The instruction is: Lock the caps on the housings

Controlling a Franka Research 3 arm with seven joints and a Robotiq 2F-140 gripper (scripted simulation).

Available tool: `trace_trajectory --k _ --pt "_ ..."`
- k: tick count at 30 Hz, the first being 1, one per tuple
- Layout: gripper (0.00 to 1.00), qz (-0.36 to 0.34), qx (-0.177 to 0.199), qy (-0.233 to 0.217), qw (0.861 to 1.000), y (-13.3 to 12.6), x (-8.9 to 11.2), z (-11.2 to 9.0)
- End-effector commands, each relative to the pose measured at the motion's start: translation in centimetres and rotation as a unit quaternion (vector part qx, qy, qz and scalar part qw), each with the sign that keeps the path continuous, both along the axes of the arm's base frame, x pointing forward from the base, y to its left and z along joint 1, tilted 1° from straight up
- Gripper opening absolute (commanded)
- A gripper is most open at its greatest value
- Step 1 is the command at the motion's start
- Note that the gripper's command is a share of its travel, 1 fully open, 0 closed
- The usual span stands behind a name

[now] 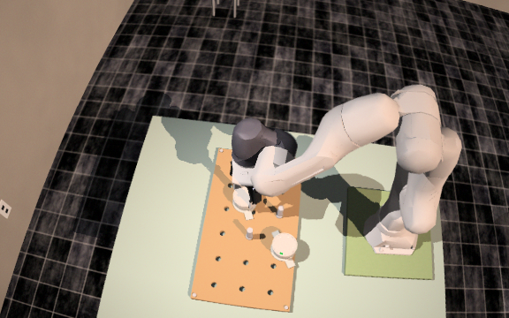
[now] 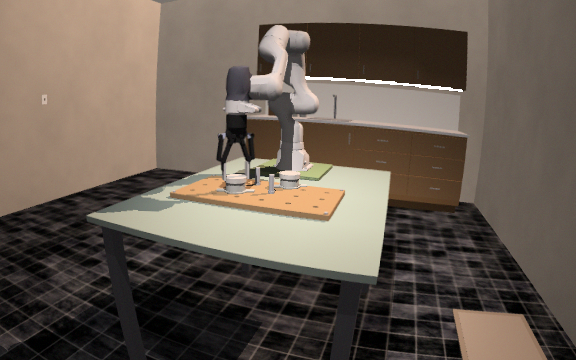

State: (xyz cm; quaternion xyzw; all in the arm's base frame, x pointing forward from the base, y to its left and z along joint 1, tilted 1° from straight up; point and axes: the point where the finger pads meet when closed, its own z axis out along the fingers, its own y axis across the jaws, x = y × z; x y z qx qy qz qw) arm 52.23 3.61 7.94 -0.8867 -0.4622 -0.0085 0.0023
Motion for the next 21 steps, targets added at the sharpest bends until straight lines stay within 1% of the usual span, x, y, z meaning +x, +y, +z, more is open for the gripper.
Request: trace_trajectory --k 1,11,21 --pt "0.1 -0.001 -0.001 0.002 1.0 0.5 -0.6 -0.2" --pt "0.1 -0.001 -0.001 0.002 1.0 1.1 -1.5 -0.2" --pt "0.1 -0.001 -0.001 0.002 1.0 2.1 -2.8 -0.2"
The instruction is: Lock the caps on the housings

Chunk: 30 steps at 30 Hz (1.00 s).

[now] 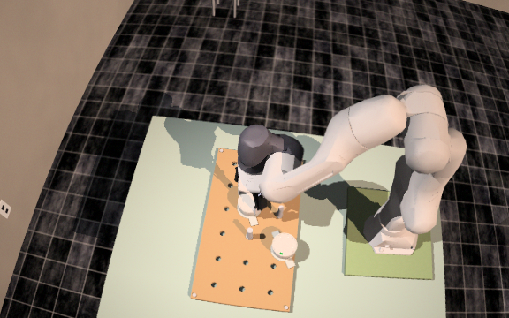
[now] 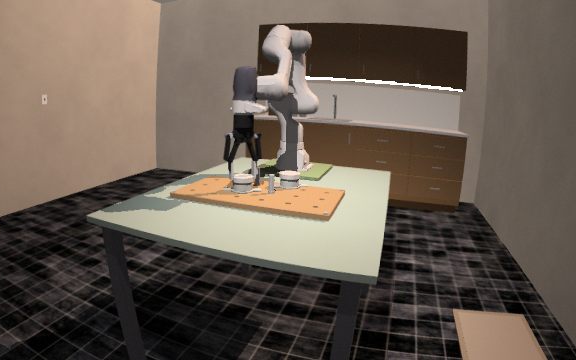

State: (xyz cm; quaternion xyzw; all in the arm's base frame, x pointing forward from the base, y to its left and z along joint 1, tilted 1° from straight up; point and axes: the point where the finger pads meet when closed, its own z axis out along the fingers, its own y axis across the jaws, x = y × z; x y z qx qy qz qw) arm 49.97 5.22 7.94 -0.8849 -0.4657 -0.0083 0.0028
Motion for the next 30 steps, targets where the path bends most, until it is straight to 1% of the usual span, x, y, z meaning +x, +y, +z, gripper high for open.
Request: trace_trajectory --k 1,30 --pt "0.1 -0.005 -0.002 0.002 1.0 0.5 -0.7 -0.2" --pt "0.1 -0.005 -0.002 0.002 1.0 3.2 -4.5 -0.2"
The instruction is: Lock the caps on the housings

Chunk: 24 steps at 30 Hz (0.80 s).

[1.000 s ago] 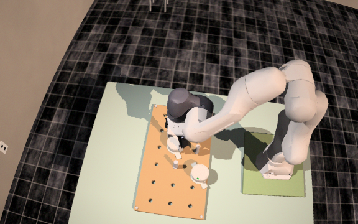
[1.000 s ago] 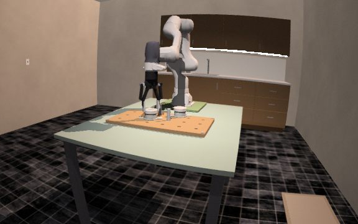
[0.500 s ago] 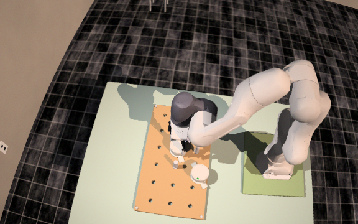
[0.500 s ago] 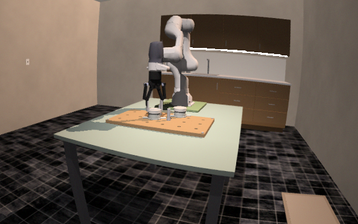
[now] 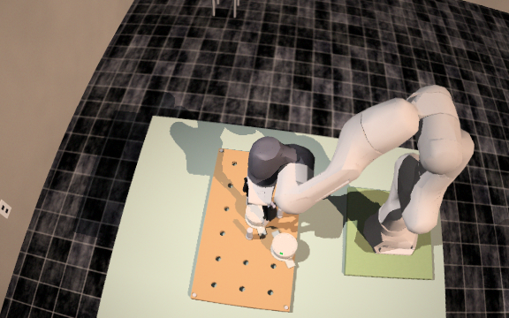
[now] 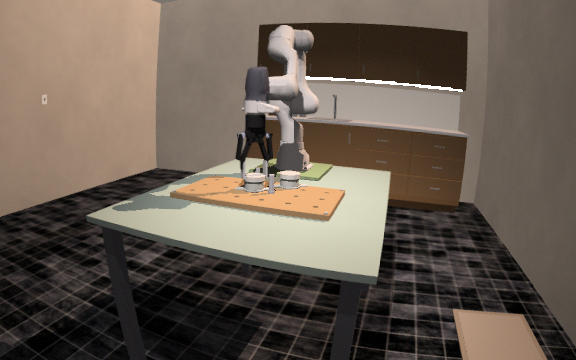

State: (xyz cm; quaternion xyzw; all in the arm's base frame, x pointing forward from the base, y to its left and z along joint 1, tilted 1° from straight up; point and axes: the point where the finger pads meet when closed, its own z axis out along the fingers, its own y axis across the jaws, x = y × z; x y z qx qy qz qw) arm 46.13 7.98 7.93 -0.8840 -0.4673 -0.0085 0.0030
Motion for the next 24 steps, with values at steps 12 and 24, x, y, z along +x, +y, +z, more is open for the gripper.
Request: trace_trajectory --k 12,24 --pt "0.1 -0.007 -0.002 0.002 1.0 1.3 -1.8 -0.2" --pt "0.1 -0.007 -0.002 0.002 1.0 2.0 -2.9 -0.2"
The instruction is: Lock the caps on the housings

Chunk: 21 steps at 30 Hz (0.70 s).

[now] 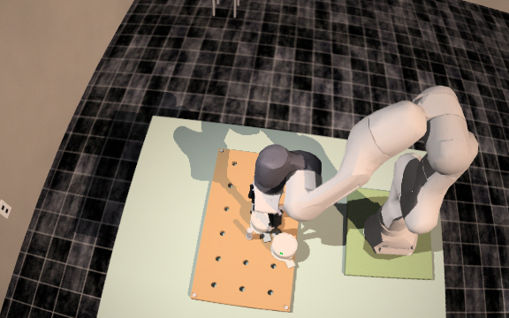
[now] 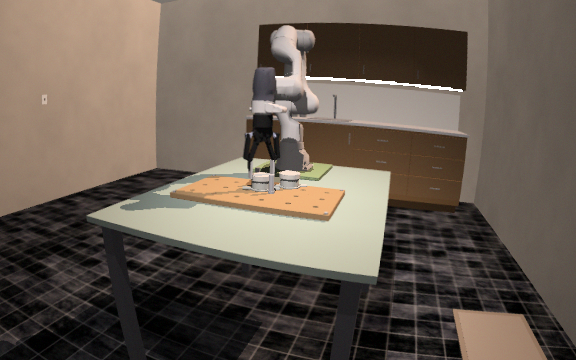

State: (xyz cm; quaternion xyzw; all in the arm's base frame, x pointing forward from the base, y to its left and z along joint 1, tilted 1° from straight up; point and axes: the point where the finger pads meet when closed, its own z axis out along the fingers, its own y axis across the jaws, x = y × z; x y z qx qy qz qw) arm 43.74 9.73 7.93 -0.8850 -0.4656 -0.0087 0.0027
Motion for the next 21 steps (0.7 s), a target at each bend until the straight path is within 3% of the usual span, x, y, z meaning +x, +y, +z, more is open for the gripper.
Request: trace_trajectory --k 1,21 --pt "0.1 -0.005 -0.002 0.002 1.0 0.3 -0.56 -0.21" --pt "0.1 -0.005 -0.002 0.002 1.0 0.65 -1.05 -0.21"
